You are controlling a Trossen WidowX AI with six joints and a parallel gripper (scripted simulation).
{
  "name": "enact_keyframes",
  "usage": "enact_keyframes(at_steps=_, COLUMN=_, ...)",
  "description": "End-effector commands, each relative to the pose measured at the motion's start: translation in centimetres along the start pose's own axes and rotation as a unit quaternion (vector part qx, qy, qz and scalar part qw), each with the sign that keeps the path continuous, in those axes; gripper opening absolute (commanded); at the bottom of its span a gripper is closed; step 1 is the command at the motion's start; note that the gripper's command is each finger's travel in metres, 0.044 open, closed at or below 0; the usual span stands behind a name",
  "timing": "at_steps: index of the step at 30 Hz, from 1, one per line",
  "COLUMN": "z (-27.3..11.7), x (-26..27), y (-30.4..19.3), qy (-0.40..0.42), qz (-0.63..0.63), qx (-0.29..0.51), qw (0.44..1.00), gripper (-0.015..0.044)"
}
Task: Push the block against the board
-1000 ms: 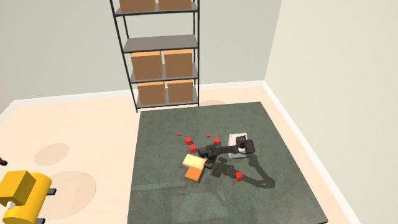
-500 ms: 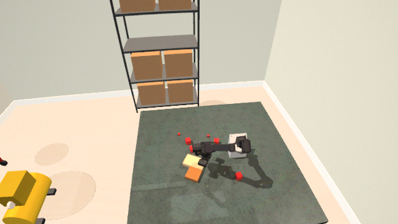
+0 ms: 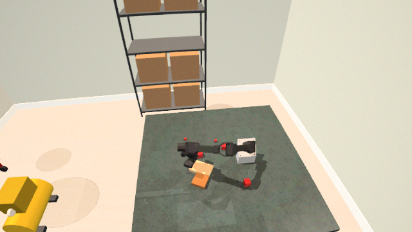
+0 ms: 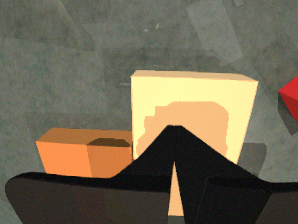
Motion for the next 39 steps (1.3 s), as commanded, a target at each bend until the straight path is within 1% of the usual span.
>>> enact_keyframes(at_steps=1, z=0.7, x=-1.7, y=3.9, qy=-0.002, qz=-0.003, qx=0.004, qw=1.0, gripper=0.0)
enact_keyframes(at_steps=3, z=0.8, x=-2.2, y=4.9, qy=-0.001, qz=-0.005, qx=0.004, qw=1.0, gripper=0.0)
enact_keyframes(at_steps=8, z=1.2, x=-2.3, y=5.1, qy=-0.001, qz=-0.005, qx=0.004, qw=1.0, gripper=0.0)
enact_keyframes(at_steps=9, z=2.1, x=-2.3, y=5.1, qy=-0.001, qz=-0.005, qx=0.004, qw=1.0, gripper=0.0)
enact_keyframes(at_steps=11, z=5.2, x=-2.3, y=5.1, qy=-0.001, qz=-0.005, qx=0.004, qw=1.0, gripper=0.0)
enact_keyframes(at_steps=13, z=6.4, x=-2.3, y=5.0, qy=0.0, qz=-0.005, qx=0.004, qw=1.0, gripper=0.0)
enact_keyframes(at_steps=39, z=6.4, x=-2.1, y=3.6, qy=0.0, qz=-0.005, qx=0.005, qw=1.0, gripper=0.0)
Point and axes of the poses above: the point midway between the two fingers, 35 mm back from their tips, its own z axis out along the fingers, its own x axis across the jaws, y = z × x, the point moved 9 cm from there along -z, back along the fingers, and after that the axes turned 7 degrees about -z, right-handed, at the moved point
